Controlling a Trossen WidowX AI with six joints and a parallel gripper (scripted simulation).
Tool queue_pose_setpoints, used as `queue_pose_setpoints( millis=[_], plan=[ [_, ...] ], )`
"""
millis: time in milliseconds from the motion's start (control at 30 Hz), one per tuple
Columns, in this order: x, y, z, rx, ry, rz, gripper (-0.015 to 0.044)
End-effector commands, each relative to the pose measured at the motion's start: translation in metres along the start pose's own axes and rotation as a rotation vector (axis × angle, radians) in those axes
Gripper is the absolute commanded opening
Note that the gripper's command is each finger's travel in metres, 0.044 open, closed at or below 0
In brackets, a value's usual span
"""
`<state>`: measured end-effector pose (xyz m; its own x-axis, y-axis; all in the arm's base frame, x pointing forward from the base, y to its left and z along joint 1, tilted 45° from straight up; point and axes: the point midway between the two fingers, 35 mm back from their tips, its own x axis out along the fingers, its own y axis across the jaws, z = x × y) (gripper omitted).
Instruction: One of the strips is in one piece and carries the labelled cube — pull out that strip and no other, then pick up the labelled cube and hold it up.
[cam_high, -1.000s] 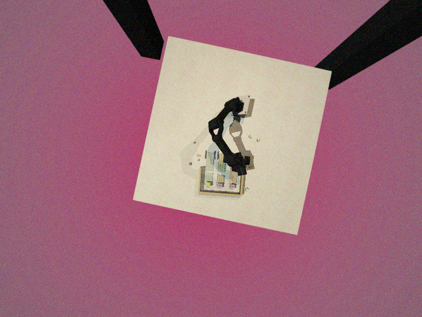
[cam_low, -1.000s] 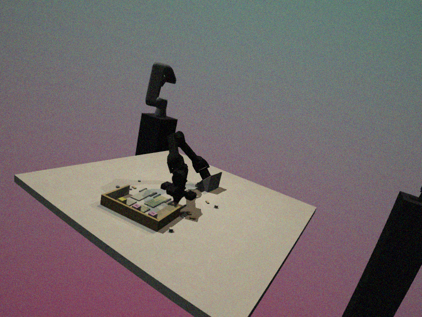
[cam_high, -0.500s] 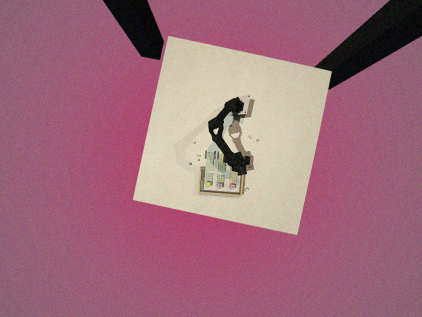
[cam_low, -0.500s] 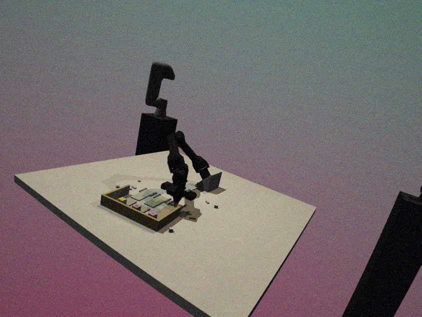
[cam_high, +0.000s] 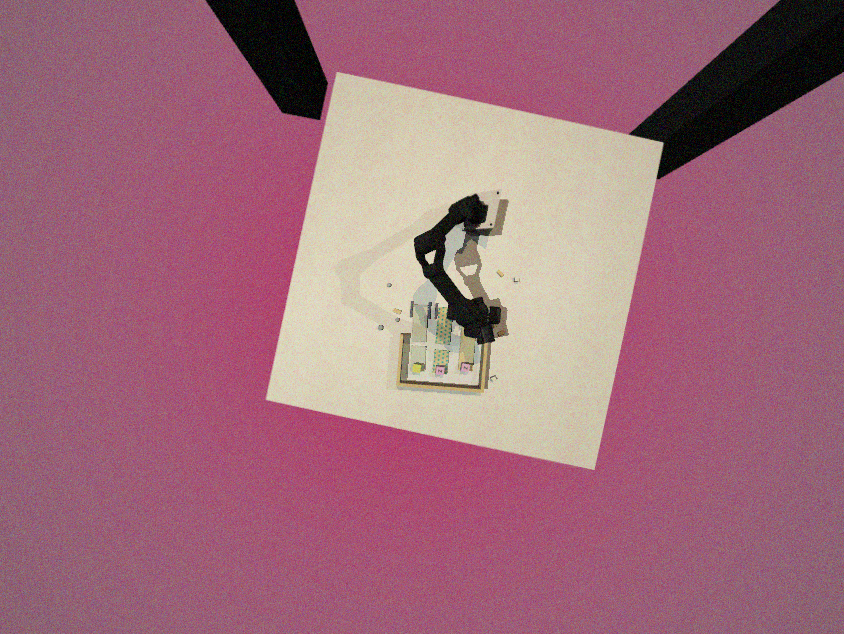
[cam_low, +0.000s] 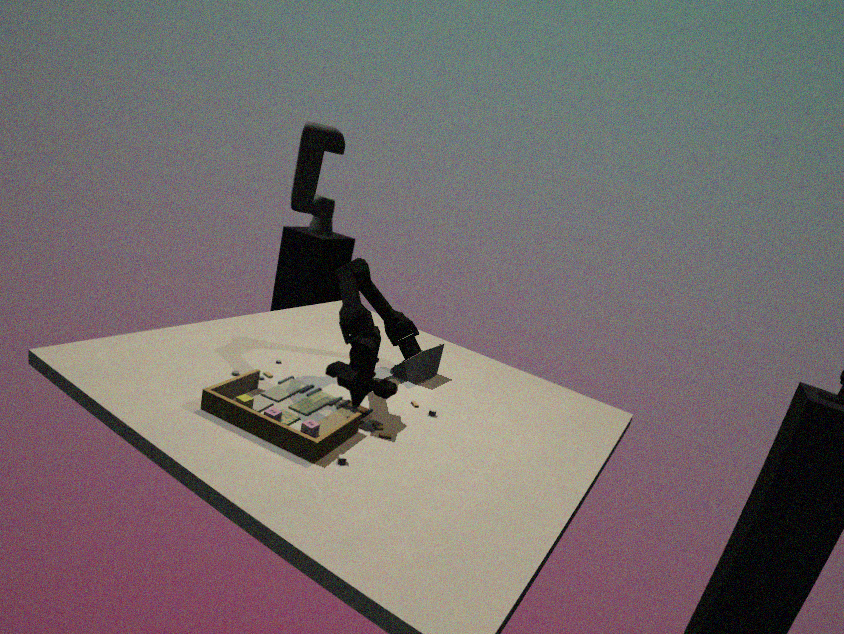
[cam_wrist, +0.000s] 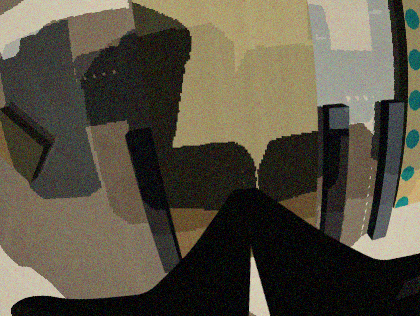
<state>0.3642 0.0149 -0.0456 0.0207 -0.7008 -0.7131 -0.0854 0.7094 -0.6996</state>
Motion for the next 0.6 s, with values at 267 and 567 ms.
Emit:
queue_pose_setpoints(
  millis=[267,567],
  plan=[
    [0.004,0.0,-0.024,-0.006,0.02,0.001,0.0],
    [0.005,0.0,-0.038,-0.007,0.02,0.001,0.0]
  ],
)
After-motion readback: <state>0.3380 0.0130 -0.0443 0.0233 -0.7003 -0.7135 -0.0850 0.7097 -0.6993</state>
